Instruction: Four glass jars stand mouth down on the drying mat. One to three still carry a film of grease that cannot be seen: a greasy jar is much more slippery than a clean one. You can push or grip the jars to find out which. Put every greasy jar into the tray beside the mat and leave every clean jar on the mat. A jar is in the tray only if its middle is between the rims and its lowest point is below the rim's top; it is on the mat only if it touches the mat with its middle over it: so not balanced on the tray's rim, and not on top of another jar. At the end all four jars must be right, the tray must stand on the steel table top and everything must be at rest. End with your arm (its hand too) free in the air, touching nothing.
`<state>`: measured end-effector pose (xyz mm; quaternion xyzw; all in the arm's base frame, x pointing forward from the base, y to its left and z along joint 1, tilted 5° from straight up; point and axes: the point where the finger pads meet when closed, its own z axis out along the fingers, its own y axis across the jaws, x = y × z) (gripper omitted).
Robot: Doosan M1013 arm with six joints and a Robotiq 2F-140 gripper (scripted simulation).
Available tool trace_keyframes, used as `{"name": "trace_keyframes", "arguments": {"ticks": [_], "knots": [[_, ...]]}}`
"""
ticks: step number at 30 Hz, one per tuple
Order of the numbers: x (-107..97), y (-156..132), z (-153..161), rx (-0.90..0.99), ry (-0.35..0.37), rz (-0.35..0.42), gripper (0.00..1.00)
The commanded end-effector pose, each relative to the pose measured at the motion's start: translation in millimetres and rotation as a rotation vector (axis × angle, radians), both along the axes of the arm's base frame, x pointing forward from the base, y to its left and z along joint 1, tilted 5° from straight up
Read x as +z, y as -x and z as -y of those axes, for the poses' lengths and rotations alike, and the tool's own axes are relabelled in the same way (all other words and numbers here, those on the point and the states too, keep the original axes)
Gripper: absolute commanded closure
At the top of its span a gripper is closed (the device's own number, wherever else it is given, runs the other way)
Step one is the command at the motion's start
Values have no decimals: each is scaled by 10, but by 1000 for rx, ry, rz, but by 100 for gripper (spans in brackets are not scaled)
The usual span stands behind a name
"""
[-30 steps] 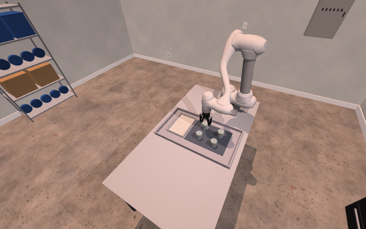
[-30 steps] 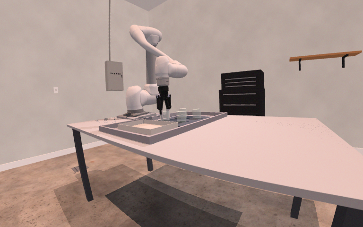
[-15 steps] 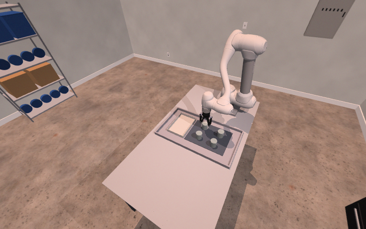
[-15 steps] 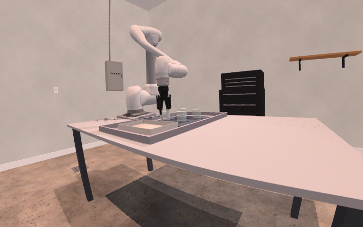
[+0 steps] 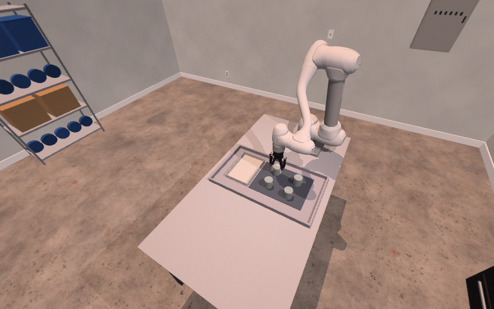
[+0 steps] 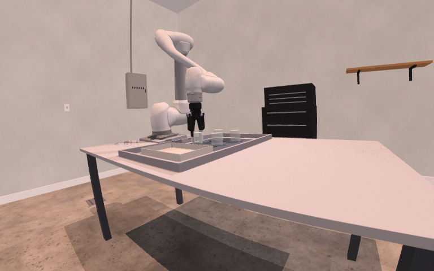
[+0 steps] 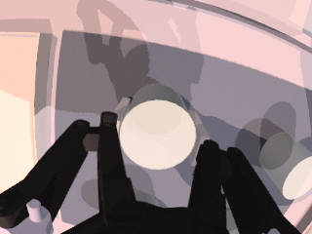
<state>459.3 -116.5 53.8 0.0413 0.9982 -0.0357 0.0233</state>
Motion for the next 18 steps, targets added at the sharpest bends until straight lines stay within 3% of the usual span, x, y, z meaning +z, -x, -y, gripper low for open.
{"name": "trace_keyframes", "arguments": {"ticks": [1,12,13,18], "knots": [[-28,18,10,-2,2,0,67],[-28,18,10,-2,2,0,67],[-28,18,10,-2,2,0,100],[-28,18,10,-2,2,0,100]]}}
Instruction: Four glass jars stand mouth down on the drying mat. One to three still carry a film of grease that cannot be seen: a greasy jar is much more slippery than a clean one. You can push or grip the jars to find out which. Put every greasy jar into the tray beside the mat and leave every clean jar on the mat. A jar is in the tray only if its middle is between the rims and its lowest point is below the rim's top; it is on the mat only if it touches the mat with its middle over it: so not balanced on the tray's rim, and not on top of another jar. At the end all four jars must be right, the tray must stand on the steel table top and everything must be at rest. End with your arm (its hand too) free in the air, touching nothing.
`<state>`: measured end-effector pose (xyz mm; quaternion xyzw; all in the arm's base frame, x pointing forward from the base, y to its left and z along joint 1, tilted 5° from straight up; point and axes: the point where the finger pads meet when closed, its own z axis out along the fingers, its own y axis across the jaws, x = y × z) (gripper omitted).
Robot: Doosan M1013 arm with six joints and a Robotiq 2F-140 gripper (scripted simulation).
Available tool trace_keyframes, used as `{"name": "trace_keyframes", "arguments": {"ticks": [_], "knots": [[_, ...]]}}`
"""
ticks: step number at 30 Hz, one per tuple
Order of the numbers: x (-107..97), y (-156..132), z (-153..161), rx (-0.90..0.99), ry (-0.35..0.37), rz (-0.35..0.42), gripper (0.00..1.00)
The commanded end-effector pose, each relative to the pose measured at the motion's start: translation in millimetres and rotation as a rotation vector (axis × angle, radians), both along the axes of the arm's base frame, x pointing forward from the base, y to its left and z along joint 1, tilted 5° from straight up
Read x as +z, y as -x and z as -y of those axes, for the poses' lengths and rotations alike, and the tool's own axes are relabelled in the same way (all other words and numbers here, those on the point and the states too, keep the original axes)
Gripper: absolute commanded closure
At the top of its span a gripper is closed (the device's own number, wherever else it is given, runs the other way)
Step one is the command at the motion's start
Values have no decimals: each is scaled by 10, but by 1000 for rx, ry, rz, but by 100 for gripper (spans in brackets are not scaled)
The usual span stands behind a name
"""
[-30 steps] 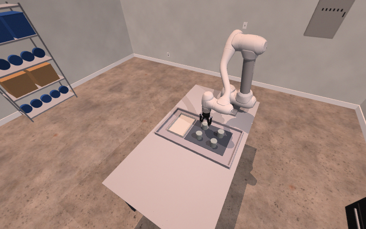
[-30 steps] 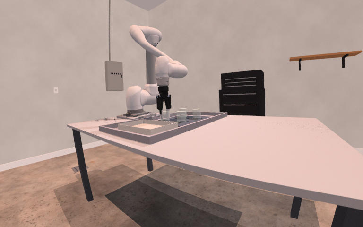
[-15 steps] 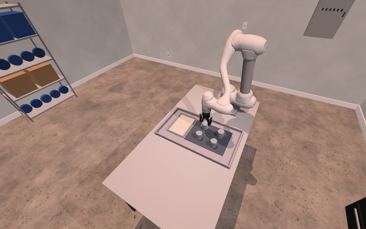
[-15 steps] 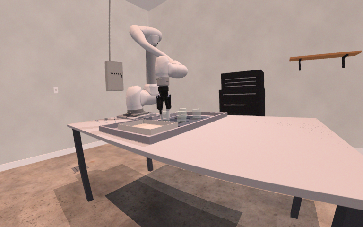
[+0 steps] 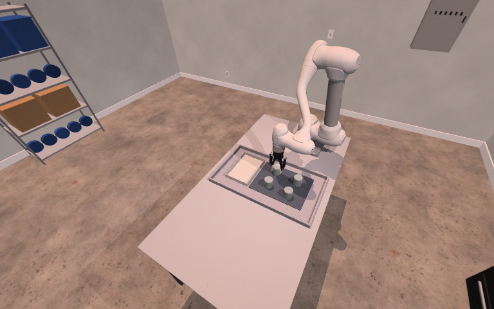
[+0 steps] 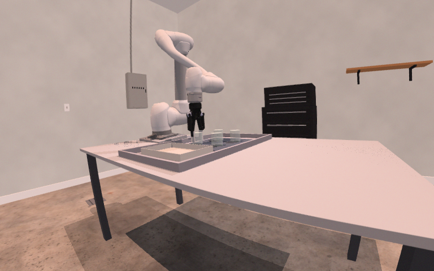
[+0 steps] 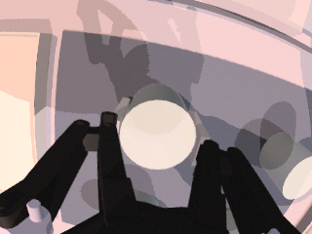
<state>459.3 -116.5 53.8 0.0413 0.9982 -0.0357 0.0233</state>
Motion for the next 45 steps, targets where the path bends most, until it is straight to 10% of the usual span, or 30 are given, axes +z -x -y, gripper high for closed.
{"name": "trace_keyframes", "arguments": {"ticks": [1,45], "knots": [[-28,18,10,-2,2,0,100],[832,56,-55,-2,2,0,100]]}}
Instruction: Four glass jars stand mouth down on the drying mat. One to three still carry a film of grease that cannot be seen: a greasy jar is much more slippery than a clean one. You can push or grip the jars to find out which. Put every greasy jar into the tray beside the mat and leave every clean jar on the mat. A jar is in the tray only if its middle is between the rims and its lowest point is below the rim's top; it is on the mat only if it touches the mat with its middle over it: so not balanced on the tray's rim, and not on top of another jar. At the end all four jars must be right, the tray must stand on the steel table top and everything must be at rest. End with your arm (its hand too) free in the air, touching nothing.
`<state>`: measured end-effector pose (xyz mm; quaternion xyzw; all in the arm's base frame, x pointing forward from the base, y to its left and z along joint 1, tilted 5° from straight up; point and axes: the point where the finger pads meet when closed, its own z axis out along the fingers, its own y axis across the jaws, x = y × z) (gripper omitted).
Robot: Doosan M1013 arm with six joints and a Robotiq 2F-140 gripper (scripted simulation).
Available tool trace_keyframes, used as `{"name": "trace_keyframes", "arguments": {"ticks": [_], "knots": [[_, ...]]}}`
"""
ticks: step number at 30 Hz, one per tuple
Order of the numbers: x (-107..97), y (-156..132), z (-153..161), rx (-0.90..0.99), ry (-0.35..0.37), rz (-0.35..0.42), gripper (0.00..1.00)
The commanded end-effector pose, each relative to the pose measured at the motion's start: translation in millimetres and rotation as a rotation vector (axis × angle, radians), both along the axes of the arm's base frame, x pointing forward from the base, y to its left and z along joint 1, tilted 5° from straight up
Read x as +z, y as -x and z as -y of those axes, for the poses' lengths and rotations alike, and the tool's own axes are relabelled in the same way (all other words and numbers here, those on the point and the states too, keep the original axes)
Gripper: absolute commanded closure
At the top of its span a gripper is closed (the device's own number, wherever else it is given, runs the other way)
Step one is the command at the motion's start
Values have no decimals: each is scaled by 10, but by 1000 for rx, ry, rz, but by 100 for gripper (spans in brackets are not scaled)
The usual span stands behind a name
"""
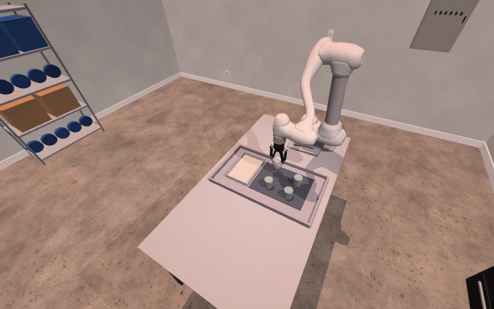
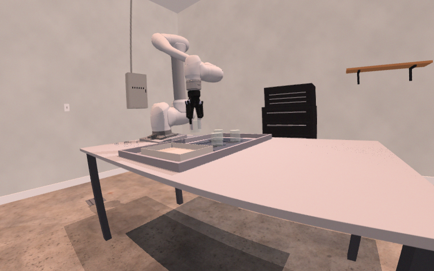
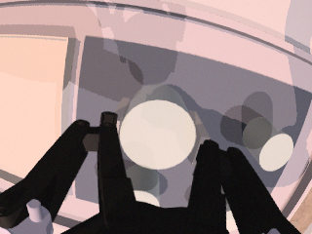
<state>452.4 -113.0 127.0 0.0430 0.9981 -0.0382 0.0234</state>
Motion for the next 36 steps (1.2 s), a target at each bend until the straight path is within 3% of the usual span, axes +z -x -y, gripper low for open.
{"name": "trace_keyframes", "arguments": {"ticks": [1,19,36], "knots": [[126,-12,-21,2,-3,0,100],[543,6,-53,2,-3,0,100],[584,-113,430,2,-3,0,100]]}}
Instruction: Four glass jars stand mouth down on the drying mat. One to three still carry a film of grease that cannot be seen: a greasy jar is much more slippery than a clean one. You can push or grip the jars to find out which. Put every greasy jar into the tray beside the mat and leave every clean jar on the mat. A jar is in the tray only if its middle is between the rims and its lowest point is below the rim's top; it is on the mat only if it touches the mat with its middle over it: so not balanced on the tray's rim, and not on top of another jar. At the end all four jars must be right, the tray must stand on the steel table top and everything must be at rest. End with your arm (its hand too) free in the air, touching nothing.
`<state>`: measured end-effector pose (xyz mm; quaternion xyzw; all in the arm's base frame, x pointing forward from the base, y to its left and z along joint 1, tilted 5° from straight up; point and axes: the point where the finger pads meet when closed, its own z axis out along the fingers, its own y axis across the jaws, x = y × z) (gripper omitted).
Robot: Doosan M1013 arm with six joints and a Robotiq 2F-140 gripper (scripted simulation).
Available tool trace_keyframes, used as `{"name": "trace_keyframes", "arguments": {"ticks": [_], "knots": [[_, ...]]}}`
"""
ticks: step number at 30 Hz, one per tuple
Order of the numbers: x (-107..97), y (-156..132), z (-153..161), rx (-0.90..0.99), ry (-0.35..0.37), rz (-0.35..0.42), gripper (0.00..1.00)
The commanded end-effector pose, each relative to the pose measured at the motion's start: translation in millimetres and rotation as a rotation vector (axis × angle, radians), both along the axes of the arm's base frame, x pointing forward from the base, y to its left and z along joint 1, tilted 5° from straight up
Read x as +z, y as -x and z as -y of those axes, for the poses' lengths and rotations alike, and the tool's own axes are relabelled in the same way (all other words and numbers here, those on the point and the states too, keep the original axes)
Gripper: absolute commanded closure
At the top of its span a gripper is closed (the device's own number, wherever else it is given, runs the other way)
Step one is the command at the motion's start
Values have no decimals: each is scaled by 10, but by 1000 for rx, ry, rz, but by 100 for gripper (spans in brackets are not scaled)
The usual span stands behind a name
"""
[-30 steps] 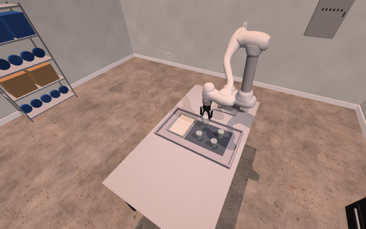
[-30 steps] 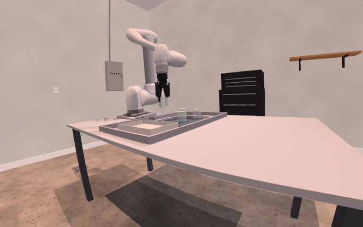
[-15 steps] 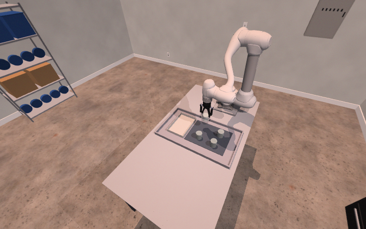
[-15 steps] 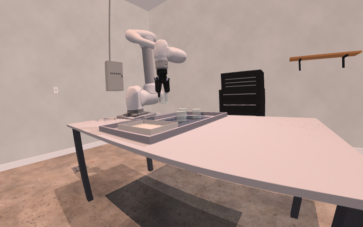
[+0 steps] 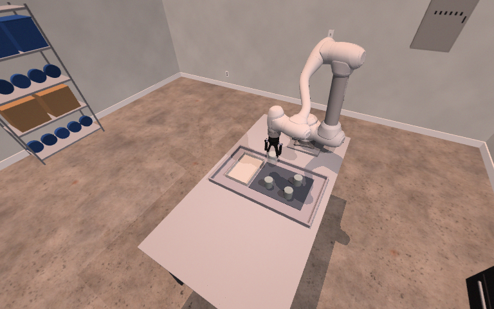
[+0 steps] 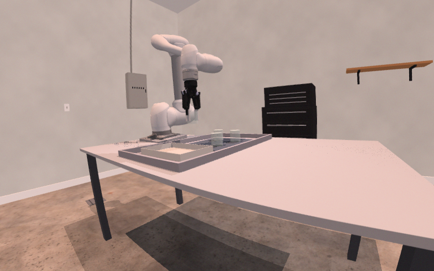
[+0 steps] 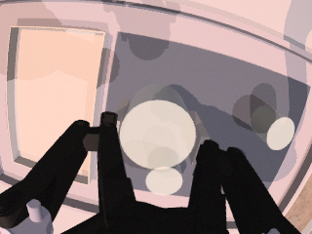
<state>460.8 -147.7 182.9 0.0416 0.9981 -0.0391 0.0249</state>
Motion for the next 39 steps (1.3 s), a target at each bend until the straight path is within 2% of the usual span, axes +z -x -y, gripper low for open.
{"name": "trace_keyframes", "arguments": {"ticks": [1,39], "knots": [[29,-38,115,-1,-5,-3,100],[120,-301,1177,-1,-5,-3,100]]}}
